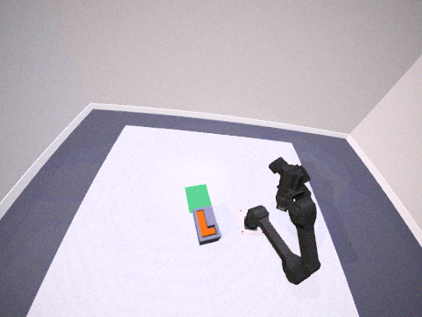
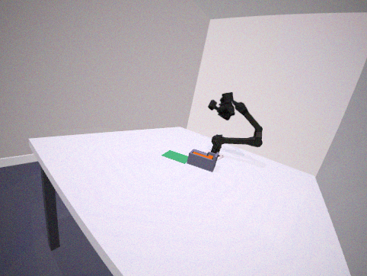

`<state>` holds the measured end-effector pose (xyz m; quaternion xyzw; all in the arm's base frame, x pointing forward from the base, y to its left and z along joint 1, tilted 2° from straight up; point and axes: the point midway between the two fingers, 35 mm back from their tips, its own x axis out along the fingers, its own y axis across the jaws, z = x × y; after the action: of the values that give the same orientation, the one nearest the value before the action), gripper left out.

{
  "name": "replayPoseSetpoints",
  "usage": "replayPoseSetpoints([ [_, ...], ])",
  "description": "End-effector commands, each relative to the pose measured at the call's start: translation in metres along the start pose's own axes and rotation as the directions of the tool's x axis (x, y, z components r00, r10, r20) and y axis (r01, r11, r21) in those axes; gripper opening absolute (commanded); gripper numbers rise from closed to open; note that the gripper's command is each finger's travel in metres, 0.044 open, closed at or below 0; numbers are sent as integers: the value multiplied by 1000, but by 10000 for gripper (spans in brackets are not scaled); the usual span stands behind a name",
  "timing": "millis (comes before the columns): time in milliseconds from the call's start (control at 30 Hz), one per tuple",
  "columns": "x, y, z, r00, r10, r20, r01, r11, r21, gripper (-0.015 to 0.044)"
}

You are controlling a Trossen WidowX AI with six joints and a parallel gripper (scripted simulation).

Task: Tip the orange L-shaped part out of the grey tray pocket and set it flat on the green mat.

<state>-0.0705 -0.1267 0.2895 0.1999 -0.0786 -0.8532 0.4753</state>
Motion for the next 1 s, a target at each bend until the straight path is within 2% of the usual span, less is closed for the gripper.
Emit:
replayPoseSetpoints([
  [0, 0, 2, -1, 1000, 9, -9, -9, 1000, -10, 374],
  [133, 2, 27, -13, 990, 96, -103, -108, 988, -111, 269],
  [233, -2, 62, -33, 945, 211, -252, -275, 928, -253, 190],
  [367, -25, 107, -69, 820, 321, -474, -528, 743, -411, 180],
  [500, -63, 138, -107, 655, 343, -673, -741, 467, -483, 180],
  [633, -112, 152, -144, 484, 279, -829, -875, 139, -464, 180],
  [733, -152, 151, -169, 371, 188, -909, -913, -106, -395, 180],
  [833, -193, 138, -191, 285, 65, -956, -896, -337, -290, 180],
  [967, -246, 106, -213, 220, -131, -967, -795, -599, -100, 180],
])
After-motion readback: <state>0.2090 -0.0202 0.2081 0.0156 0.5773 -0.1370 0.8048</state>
